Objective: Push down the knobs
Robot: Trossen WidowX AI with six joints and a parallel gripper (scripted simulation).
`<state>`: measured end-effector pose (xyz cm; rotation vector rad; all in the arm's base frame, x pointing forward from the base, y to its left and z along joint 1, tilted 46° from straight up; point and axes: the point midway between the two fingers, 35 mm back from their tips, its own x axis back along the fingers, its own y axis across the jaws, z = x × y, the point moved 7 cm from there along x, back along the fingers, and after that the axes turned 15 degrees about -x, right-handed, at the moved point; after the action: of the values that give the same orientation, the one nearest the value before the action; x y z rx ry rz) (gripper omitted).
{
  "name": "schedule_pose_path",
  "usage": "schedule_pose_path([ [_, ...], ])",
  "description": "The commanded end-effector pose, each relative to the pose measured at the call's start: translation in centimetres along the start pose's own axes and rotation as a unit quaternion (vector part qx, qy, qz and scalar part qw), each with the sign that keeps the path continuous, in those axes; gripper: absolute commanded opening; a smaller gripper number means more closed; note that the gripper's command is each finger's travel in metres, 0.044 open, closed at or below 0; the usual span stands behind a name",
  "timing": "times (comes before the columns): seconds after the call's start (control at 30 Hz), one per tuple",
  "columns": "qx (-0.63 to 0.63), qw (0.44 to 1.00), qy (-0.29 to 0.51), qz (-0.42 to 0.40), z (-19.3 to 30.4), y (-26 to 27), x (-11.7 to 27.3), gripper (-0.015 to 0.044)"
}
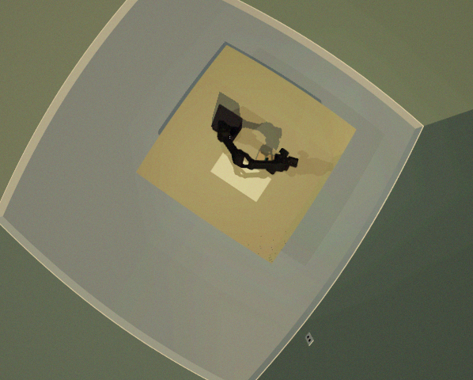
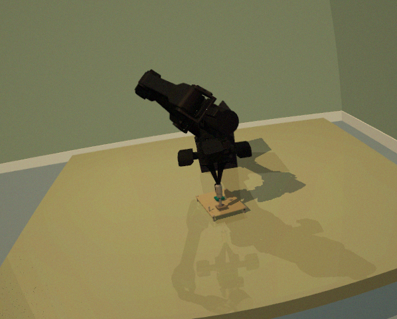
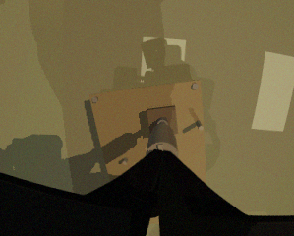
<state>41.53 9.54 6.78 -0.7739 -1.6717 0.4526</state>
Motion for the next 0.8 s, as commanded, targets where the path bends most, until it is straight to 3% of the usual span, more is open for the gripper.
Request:
schedule_pose_path([
  [0.0, 0.004, 1.000, 0.001, 0.003, 0.10, -0.04, -0.27, 0.0000],
  [0.77, 0.003, 1.000, 0.001, 0.003, 0.10, -0.04, -0.41, 0.0000],
])
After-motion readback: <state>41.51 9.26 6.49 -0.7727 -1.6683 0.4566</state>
